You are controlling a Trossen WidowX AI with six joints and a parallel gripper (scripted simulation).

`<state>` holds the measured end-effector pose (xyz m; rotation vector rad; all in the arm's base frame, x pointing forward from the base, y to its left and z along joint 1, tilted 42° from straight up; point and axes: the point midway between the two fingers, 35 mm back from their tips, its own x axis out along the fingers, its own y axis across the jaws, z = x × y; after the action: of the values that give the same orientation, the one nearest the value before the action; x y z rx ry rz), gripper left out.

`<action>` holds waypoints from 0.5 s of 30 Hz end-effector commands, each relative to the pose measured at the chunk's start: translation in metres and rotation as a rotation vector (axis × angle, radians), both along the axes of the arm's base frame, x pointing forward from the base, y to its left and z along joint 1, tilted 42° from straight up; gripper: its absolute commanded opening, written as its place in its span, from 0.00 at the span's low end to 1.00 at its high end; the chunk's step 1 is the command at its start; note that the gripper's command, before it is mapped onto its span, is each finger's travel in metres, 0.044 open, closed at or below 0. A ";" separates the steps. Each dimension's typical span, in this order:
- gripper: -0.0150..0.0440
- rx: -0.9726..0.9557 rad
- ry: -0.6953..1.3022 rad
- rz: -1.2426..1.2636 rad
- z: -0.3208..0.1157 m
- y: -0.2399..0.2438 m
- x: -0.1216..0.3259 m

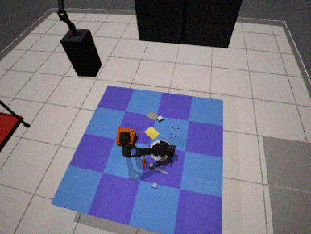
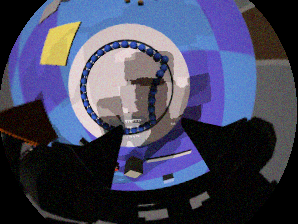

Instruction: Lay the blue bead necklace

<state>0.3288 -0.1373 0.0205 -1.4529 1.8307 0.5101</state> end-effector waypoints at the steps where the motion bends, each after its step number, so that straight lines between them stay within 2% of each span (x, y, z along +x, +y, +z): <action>1: 0.91 -0.002 -0.006 -0.006 0.002 0.005 0.002; 6: 0.69 -0.003 -0.026 -0.028 0.009 0.037 0.009; 11: 0.47 -0.003 -0.026 -0.029 0.006 0.035 0.009; 15: 0.46 -0.004 -0.026 -0.029 -0.003 0.027 0.008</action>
<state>0.3394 -0.1060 0.0253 -1.4319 1.8213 0.4640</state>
